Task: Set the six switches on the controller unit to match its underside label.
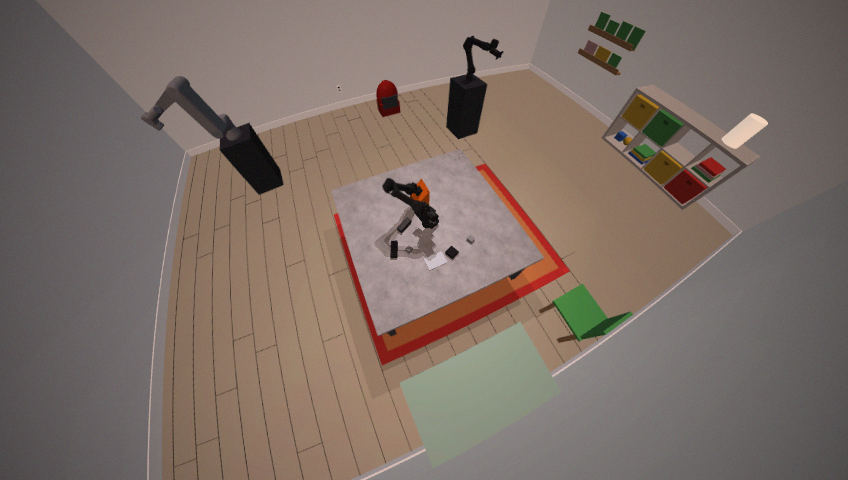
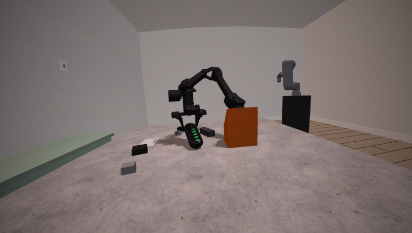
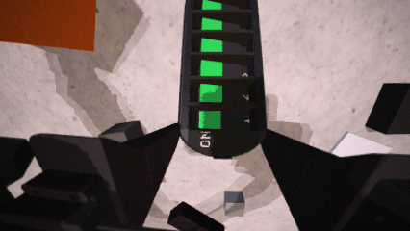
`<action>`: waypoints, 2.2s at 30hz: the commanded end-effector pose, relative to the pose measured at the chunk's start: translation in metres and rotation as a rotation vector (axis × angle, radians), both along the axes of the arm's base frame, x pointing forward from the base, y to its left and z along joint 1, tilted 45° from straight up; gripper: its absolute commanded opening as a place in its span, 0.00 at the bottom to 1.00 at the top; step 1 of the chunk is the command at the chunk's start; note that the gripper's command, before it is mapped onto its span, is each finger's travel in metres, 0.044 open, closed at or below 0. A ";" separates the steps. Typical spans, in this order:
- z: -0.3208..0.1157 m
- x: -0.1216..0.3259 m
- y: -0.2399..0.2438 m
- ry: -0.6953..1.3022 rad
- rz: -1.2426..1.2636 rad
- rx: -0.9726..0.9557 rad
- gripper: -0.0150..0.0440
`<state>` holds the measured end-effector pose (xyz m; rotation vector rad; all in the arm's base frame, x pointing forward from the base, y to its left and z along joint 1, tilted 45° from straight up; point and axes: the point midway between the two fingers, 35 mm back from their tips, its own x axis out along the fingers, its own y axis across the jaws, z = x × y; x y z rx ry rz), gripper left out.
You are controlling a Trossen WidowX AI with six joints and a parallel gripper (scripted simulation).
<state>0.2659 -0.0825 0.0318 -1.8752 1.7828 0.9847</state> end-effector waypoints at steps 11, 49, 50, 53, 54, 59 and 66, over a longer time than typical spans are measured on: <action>-0.005 -0.002 -0.010 0.012 0.000 0.012 0.83; -0.014 0.000 -0.038 0.012 0.000 0.011 0.83; -0.014 0.000 -0.039 0.012 0.000 0.011 0.83; -0.015 0.000 -0.041 0.012 0.000 0.011 0.83; -0.015 0.000 -0.041 0.012 0.000 0.011 0.83; -0.017 0.000 -0.045 0.012 0.000 0.011 0.83; -0.020 0.000 -0.050 0.012 0.000 0.010 0.83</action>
